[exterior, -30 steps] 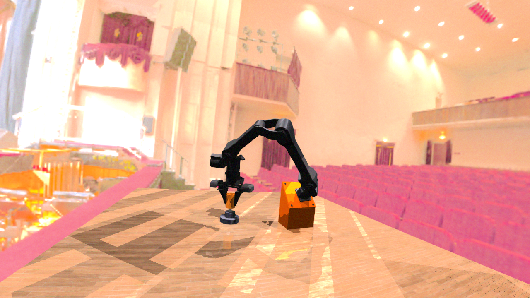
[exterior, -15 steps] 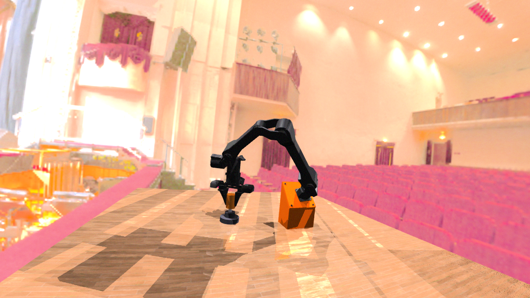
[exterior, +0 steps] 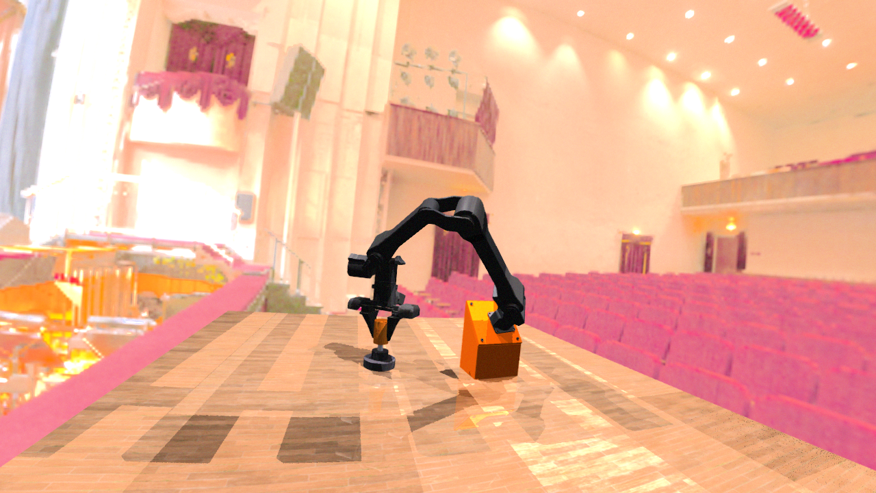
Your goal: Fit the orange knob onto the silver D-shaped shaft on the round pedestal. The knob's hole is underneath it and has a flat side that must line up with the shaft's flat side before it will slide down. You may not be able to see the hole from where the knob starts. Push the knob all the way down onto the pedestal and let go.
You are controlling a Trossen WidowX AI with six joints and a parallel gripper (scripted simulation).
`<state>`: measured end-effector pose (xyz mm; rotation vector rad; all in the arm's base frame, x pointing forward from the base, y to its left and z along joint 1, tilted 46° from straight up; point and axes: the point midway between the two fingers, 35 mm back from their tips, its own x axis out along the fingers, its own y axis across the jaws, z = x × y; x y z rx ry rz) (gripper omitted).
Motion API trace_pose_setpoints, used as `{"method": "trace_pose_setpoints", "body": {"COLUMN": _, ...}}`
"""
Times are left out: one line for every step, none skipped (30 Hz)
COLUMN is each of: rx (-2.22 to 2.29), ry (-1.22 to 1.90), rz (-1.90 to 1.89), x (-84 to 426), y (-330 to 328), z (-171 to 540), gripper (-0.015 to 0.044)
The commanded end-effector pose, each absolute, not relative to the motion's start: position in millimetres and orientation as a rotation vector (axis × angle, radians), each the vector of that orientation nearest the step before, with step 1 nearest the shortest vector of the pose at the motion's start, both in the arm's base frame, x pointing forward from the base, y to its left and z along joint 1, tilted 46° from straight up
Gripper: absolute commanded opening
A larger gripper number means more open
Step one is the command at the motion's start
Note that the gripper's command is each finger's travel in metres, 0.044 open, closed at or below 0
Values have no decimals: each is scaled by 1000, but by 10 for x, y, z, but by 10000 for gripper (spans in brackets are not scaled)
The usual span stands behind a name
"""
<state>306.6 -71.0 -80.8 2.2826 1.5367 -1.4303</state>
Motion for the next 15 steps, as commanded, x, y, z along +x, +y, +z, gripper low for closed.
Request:
{"method": "trace_pose_setpoints", "body": {"rx": 2345, "ry": 1488, "rz": -1550, "x": 3081, "y": -732, "z": -807, "gripper": 0}}
{"method": "trace_pose_setpoints", "body": {"rx": 2362, "ry": 1474, "rz": -1585, "x": 3081, "y": -731, "z": -811, "gripper": 0}}
{"method": "trace_pose_setpoints", "body": {"rx": 2367, "ry": 1470, "rz": -1597, "x": 3079, "y": -728, "z": -814, "gripper": 0}}
{"method": "trace_pose_setpoints", "body": {"rx": 2367, "ry": 1470, "rz": -1597, "x": 3078, "y": -725, "z": -814, "gripper": 0}}
{"method": "trace_pose_setpoints", "body": {"rx": 2367, "ry": 1470, "rz": -1597, "x": 3077, "y": -723, "z": -814, "gripper": 0}}
{"method": "trace_pose_setpoints", "body": {"rx": 2367, "ry": 1470, "rz": -1597, "x": 3076, "y": -720, "z": -814, "gripper": 0}}
{"method": "trace_pose_setpoints", "body": {"rx": 2367, "ry": 1470, "rz": -1597, "x": 3073, "y": -717, "z": -815, "gripper": 0}}
{"method": "trace_pose_setpoints", "body": {"rx": 2367, "ry": 1470, "rz": -1597, "x": 3072, "y": -715, "z": -816, "gripper": 0}}
{"method": "trace_pose_setpoints", "body": {"rx": 2367, "ry": 1470, "rz": -1597, "x": 3071, "y": -712, "z": -818, "gripper": 0}}
{"method": "trace_pose_setpoints", "body": {"rx": 2367, "ry": 1470, "rz": -1597, "x": 3067, "y": -709, "z": -818, "gripper": 0}}
{"method": "trace_pose_setpoints", "body": {"rx": 2367, "ry": 1470, "rz": -1597, "x": 3063, "y": -706, "z": -816, "gripper": 0}}
{"method": "trace_pose_setpoints", "body": {"rx": 2367, "ry": 1470, "rz": -1597, "x": 3062, "y": -704, "z": -814, "gripper": 0}}
{"method": "trace_pose_setpoints", "body": {"rx": 2367, "ry": 1470, "rz": -1597, "x": 3062, "y": -705, "z": -813, "gripper": 0}}
{"method": "trace_pose_setpoints", "body": {"rx": 2367, "ry": 1470, "rz": -1597, "x": 3064, "y": -698, "z": -819, "gripper": 0}}
{"method": "trace_pose_setpoints", "body": {"rx": 2367, "ry": 1470, "rz": -1597, "x": 3067, "y": -690, "z": -828, "gripper": 0}}
